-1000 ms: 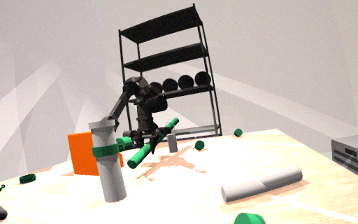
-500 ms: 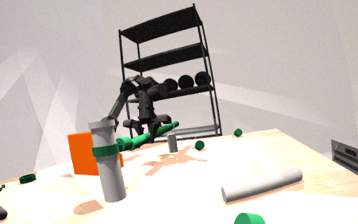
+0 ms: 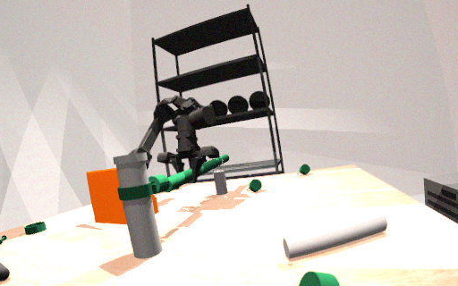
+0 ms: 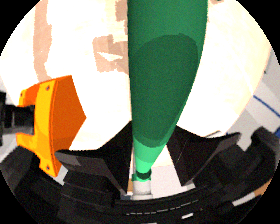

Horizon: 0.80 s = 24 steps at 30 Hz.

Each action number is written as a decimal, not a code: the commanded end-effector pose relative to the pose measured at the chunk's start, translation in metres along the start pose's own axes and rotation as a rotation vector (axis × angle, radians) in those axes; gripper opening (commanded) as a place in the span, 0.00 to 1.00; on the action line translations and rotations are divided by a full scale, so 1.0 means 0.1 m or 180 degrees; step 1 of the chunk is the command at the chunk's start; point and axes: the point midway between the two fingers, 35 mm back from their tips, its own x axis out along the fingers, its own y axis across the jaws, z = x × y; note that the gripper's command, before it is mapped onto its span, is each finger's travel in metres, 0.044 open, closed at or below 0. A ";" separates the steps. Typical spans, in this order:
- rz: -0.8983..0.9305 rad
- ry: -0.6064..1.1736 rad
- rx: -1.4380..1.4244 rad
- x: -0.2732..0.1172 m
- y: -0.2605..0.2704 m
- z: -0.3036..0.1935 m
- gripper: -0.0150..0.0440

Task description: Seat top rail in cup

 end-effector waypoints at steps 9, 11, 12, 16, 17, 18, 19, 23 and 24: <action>-0.0016 0.0014 -0.0006 -0.07 -0.02 -0.05 0.25; -0.0016 0.0014 -0.0006 -0.08 -0.02 -0.06 0.25; -0.0016 0.0014 -0.0006 -0.08 -0.03 -0.06 0.25; -0.0016 0.0015 -0.0006 -0.09 -0.03 -0.08 0.25; -0.0016 0.0014 -0.0006 -0.09 -0.03 -0.08 0.25; -0.0015 0.0013 -0.0006 -0.09 -0.03 -0.08 0.25; -0.0014 0.0012 -0.0006 -0.09 -0.03 -0.09 0.25; -0.0006 0.0005 -0.0007 -0.06 -0.02 -0.14 0.25; -0.0003 0.0002 -0.0007 -0.05 -0.02 -0.15 0.25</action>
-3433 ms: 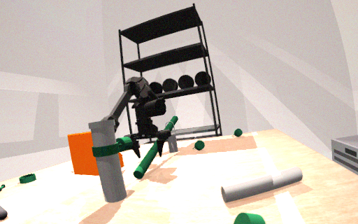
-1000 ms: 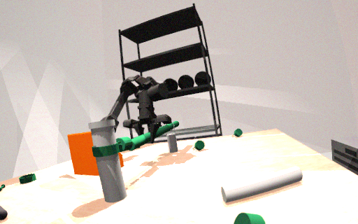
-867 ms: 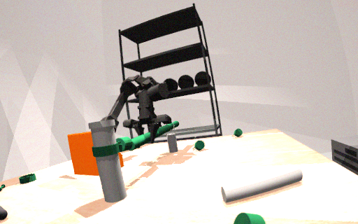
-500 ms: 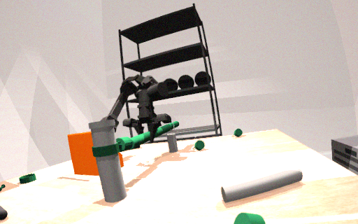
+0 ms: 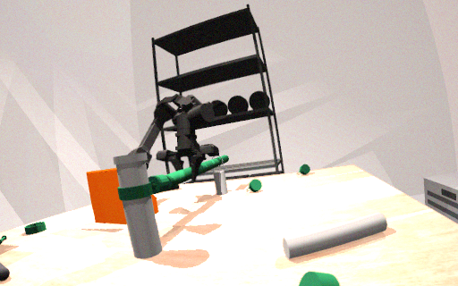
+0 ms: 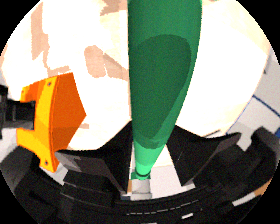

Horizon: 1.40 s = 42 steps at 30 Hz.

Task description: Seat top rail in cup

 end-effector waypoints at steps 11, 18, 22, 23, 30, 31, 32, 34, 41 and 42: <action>-0.0007 0.0017 0.0004 0.04 0.01 -0.17 0.25; -0.0007 0.0017 0.0004 0.04 0.01 -0.17 0.25; -0.0007 0.0017 0.0004 0.04 0.01 -0.17 0.25; -0.0007 0.0017 0.0004 0.04 0.01 -0.17 0.25; -0.0007 0.0017 0.0004 0.04 0.01 -0.17 0.25; -0.0007 0.0017 0.0004 0.04 0.01 -0.17 0.25; -0.0007 0.0017 0.0004 0.04 0.01 -0.17 0.25; -0.0007 0.0017 0.0004 0.04 0.01 -0.17 0.25; -0.0007 0.0017 0.0004 0.04 0.01 -0.17 0.25; -0.0007 0.0017 0.0004 0.04 0.01 -0.17 0.25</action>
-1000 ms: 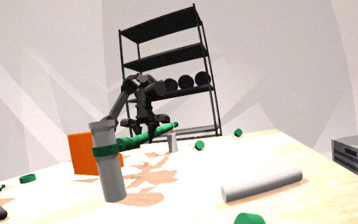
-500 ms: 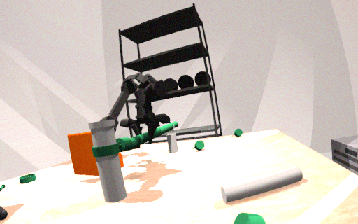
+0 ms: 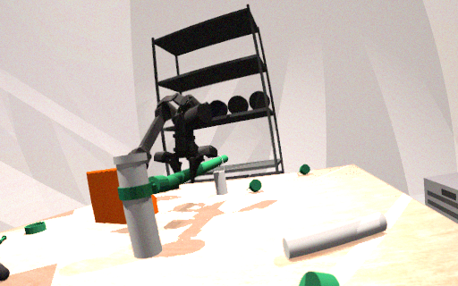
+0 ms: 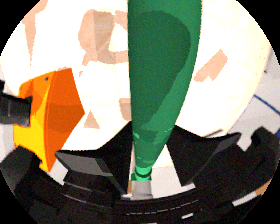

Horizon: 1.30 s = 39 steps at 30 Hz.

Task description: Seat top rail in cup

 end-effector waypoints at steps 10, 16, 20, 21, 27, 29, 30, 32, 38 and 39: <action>0.0000 0.0000 0.0000 0.00 0.00 0.00 0.25; 0.0000 0.0001 0.0000 0.00 0.00 0.00 0.25; 0.0000 0.0005 0.0000 0.00 0.00 0.00 0.25; 0.0000 0.0006 0.0000 0.00 0.00 0.00 0.25; 0.0001 0.0012 0.0001 -0.01 0.00 -0.01 0.25; 0.0001 0.0014 0.0001 -0.01 0.00 -0.01 0.25; 0.0001 0.0015 0.0001 -0.01 0.00 -0.01 0.25; 0.0001 0.0016 0.0001 -0.01 0.00 -0.01 0.25; 0.0001 0.0021 0.0001 -0.02 0.00 -0.01 0.25; 0.0001 0.0022 0.0001 -0.02 0.00 -0.01 0.25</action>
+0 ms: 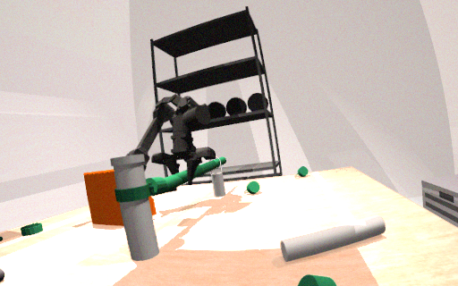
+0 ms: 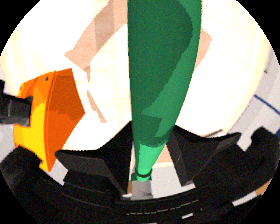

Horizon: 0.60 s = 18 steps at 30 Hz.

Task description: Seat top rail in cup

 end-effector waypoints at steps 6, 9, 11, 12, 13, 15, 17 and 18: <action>-0.0002 0.0025 0.0002 -0.02 0.00 -0.02 0.25; -0.0002 0.0027 0.0002 -0.03 0.00 -0.02 0.25; -0.0002 0.0029 0.0002 -0.03 0.00 -0.02 0.25; -0.0002 0.0029 0.0002 -0.03 0.00 -0.02 0.25; -0.0002 0.0030 0.0002 -0.03 0.00 -0.02 0.25; -0.0002 0.0032 0.0002 -0.03 0.00 -0.03 0.25; -0.0002 0.0033 0.0002 -0.03 0.00 -0.03 0.25; -0.0002 0.0034 0.0002 -0.03 0.00 -0.03 0.25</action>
